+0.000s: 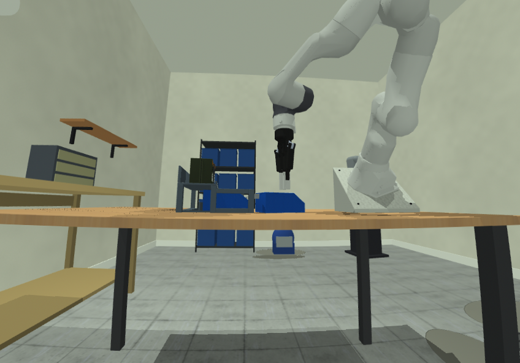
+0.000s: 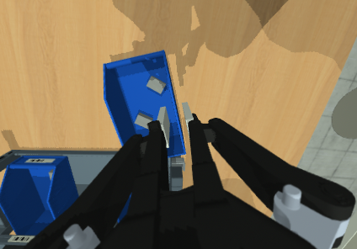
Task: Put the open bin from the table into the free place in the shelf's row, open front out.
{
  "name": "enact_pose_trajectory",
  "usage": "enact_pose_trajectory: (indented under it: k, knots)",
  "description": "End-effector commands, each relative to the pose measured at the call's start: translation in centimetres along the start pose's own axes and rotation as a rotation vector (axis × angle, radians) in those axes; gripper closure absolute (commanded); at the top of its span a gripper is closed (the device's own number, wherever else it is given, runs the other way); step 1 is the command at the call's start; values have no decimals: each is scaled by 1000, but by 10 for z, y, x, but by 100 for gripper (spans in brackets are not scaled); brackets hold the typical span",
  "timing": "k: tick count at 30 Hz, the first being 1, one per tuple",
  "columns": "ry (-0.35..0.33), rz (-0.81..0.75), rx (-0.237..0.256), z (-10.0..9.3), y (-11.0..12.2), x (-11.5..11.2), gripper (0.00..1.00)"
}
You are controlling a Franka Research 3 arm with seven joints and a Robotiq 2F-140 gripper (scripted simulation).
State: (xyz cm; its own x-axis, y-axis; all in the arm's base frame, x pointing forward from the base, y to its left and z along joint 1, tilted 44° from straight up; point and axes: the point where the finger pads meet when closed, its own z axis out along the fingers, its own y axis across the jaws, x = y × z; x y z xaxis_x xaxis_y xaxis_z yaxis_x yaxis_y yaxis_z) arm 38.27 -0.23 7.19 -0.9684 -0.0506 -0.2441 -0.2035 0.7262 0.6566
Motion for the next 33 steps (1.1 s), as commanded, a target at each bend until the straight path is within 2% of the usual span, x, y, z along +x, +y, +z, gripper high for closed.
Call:
enact_pose_trajectory:
  k: [1, 33]
  knots:
    - [0, -3, 1, 3, 0, 1, 85]
    - [0, -3, 1, 37, 0, 1, 85]
